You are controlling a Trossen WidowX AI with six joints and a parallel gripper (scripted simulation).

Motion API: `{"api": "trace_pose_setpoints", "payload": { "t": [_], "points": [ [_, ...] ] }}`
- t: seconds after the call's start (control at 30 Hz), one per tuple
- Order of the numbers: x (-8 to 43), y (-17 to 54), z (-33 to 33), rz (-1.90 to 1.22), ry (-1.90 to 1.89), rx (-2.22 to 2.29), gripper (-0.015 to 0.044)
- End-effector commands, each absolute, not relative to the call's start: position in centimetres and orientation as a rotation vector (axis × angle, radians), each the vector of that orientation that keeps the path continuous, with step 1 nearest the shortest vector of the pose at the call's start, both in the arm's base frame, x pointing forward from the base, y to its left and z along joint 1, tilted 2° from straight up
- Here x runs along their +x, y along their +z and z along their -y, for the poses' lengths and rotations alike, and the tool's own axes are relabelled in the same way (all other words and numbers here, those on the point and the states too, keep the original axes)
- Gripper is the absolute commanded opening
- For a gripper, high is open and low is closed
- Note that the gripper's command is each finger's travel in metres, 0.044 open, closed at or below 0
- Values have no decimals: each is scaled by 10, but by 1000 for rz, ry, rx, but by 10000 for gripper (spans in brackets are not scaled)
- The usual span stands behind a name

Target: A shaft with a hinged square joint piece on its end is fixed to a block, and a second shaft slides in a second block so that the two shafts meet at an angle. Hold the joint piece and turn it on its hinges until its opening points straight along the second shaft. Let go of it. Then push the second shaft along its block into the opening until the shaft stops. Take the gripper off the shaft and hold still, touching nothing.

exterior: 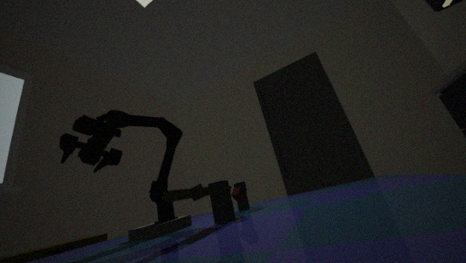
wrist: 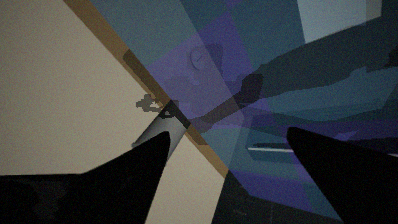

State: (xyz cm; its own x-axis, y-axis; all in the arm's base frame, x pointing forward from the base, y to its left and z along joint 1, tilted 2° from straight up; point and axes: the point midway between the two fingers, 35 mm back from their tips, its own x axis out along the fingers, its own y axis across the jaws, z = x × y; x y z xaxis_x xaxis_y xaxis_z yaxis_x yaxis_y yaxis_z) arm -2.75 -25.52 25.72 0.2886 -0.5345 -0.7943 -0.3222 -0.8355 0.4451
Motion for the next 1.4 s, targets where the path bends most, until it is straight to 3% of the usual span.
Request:
{"api": "trace_pose_setpoints", "payload": {
  "t": [0.0,0.73,1.37],
  "points": [
    [-7,253,259,633,-1569,2330,440],
    [117,234,231,-183,-1385,2071,440],
    [196,220,181,-607,-1206,1737,440]
  ]
}}
